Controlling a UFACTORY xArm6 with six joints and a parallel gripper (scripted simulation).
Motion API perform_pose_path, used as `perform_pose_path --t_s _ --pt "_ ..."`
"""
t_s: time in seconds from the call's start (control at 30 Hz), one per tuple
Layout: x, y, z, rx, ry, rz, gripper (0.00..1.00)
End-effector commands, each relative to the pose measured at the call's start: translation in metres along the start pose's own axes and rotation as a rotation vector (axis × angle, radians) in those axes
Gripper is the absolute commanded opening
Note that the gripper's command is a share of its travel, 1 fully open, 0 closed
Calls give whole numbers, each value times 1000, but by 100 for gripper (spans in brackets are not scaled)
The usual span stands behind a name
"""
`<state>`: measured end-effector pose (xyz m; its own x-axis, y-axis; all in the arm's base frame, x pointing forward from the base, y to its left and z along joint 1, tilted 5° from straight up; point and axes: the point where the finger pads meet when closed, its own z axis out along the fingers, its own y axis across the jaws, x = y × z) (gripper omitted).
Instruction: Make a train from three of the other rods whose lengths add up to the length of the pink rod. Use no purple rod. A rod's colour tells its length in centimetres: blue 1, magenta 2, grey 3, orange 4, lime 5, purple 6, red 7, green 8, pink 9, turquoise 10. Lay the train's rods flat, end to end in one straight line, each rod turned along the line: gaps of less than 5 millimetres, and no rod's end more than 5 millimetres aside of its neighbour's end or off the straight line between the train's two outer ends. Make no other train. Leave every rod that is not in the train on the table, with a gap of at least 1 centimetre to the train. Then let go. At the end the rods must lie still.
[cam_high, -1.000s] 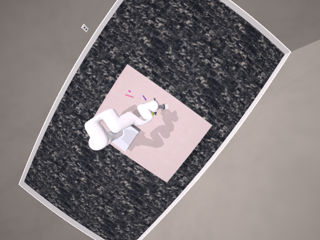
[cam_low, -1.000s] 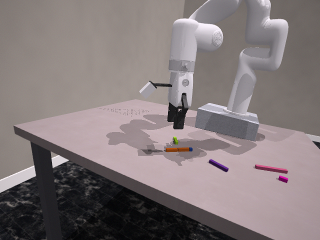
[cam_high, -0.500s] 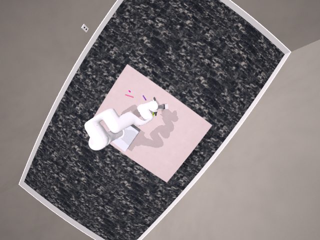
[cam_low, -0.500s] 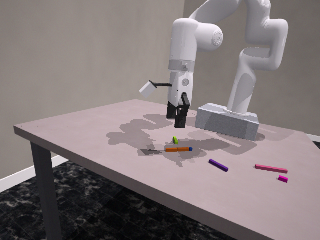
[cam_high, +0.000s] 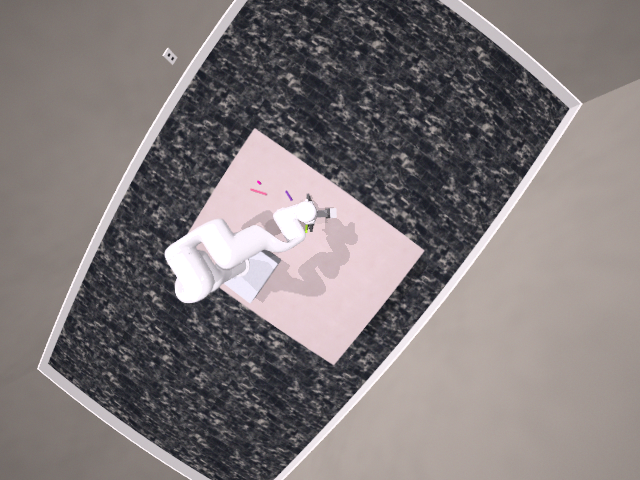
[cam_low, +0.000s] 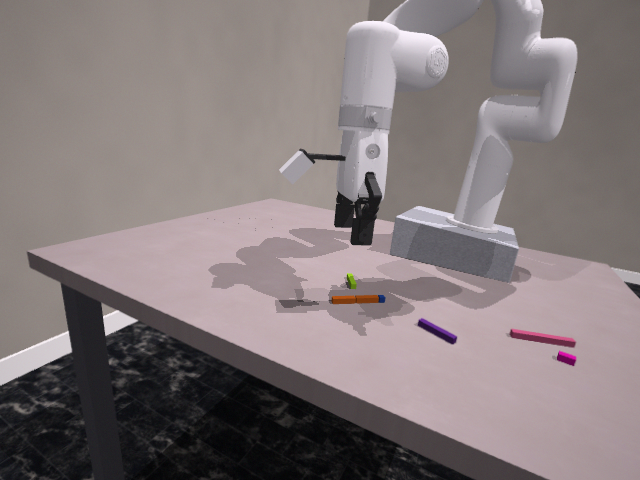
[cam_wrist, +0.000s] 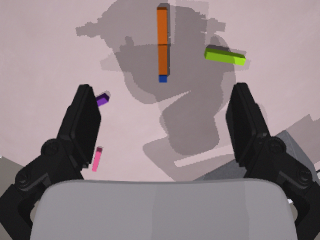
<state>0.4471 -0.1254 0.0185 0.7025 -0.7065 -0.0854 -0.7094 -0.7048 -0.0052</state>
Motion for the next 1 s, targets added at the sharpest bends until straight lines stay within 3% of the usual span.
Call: perform_pose_path --t_s 0.0,0.13,0.4,0.97 --pt "1 -1 -27 2 4 0 100" --pt "1 -1 -48 2 4 0 100" --pt "1 -1 -67 2 4 0 100" --pt "1 -1 -70 2 4 0 100"
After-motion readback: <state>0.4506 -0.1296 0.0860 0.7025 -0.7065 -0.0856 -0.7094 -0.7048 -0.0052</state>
